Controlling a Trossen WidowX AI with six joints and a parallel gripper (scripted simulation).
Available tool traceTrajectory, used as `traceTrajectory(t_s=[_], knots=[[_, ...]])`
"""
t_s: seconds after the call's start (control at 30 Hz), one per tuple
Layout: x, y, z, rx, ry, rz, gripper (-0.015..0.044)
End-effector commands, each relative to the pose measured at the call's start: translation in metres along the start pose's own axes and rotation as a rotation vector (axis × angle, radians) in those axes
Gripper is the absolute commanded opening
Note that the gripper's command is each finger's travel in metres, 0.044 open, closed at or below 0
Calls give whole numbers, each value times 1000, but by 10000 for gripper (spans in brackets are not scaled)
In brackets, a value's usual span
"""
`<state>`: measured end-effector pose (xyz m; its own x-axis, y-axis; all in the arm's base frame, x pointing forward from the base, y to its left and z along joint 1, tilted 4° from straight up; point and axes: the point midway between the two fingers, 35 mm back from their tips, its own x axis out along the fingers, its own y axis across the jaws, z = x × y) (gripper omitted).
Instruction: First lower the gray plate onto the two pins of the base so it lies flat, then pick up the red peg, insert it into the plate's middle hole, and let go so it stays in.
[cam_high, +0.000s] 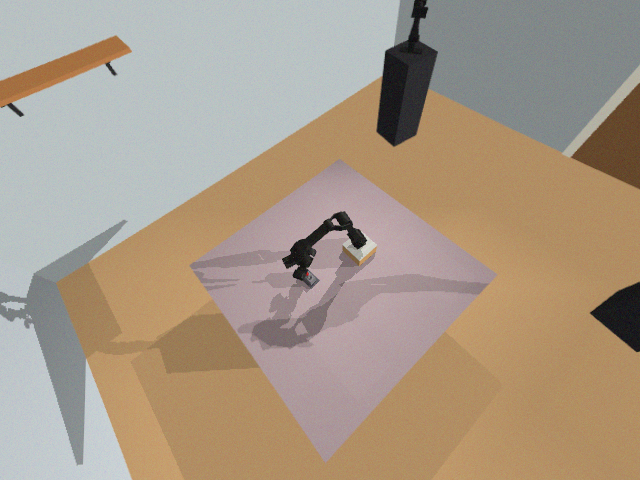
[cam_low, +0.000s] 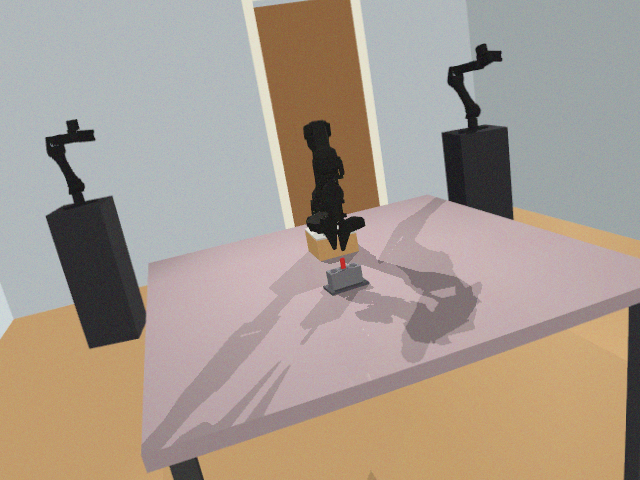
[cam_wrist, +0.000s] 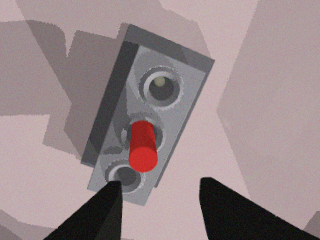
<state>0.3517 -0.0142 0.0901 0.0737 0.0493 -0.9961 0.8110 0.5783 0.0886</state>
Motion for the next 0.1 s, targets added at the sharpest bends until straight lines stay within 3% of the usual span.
traceTrajectory(t_s=[0.0, 0.07], knots=[[-4, 0, 0, -7, 2, 4, 150], [-5, -1, 0, -7, 2, 4, 150]])
